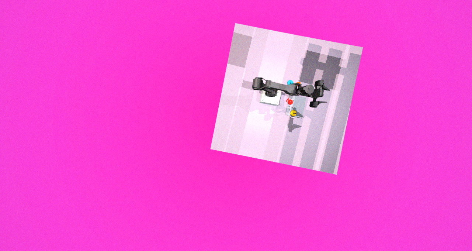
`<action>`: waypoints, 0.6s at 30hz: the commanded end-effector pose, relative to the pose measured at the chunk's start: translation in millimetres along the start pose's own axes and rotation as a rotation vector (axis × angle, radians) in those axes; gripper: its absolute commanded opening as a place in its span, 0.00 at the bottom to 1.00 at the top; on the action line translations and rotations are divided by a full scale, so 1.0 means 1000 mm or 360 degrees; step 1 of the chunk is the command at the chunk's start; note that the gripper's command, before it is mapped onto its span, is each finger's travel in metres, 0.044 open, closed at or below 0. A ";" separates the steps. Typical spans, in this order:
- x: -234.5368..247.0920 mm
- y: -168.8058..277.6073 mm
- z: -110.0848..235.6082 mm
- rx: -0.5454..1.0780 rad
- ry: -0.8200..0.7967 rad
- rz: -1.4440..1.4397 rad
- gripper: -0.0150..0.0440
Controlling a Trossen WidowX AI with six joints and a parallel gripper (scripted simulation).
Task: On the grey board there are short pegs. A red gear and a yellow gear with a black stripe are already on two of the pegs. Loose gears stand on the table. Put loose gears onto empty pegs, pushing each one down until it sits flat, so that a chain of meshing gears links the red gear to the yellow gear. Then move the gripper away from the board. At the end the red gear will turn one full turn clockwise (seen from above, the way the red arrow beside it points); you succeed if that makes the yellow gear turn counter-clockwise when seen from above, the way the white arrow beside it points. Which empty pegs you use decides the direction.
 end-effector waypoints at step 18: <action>0.120 0.144 -0.070 0.1526 -0.0316 -0.0240 1.00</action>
Point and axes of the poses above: the point midway between the two fingers, 35 mm back from their tips, its own z axis back along the fingers, its own x axis across the jaws, y = z × x, the point moved 7 cm from there along z, back along the fingers, and after that the axes turned 4 degrees about z, right-handed, at the moved point
